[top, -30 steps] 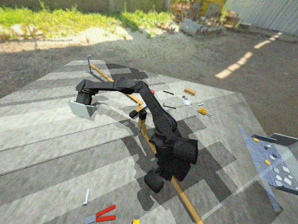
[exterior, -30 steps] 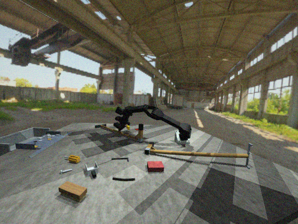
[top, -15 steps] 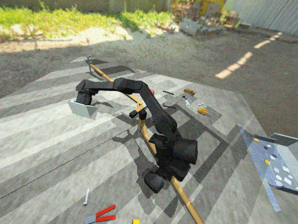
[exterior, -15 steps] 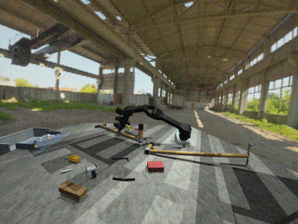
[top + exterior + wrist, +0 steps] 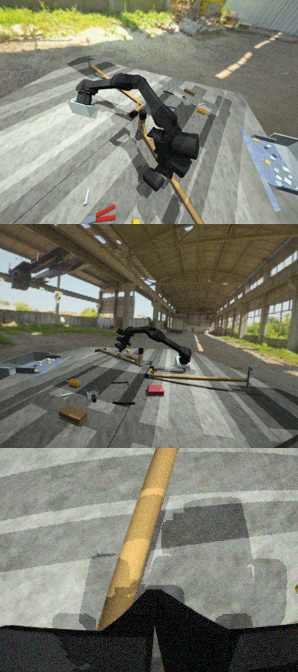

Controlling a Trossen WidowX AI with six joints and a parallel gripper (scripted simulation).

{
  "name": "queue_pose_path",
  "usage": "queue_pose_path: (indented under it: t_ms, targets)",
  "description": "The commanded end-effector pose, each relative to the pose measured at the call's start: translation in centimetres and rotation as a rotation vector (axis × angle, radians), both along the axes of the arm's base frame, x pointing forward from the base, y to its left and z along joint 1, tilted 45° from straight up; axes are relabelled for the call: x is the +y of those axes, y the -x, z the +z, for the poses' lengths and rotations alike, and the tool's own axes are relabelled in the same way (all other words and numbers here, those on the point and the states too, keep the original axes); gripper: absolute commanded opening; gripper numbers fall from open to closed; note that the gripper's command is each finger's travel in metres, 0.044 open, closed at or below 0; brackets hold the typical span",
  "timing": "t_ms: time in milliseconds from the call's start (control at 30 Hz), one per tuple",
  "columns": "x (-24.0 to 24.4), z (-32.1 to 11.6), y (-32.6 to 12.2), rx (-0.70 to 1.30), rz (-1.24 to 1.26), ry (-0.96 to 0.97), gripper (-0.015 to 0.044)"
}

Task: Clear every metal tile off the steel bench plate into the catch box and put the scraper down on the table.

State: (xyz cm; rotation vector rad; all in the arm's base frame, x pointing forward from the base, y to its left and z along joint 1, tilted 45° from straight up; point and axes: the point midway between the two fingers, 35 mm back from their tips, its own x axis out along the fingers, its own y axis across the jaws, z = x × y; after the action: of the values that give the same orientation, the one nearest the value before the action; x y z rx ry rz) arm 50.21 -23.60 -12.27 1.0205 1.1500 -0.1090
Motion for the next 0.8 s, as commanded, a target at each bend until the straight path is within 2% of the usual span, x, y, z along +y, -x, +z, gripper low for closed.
queue_pose_path:
  t_ms: [0, 267, 767]
  targets:
    - [0.2, -0.8, 1.0, -0.003, 0.03, -0.01, 0.0]
    - [0.0, -2.0, 3.1, -0.022, 0.078, -0.018, 0.0]
    - [1.7, -3.8, 3.0, -0.023, 0.08, -0.02, 0.0]
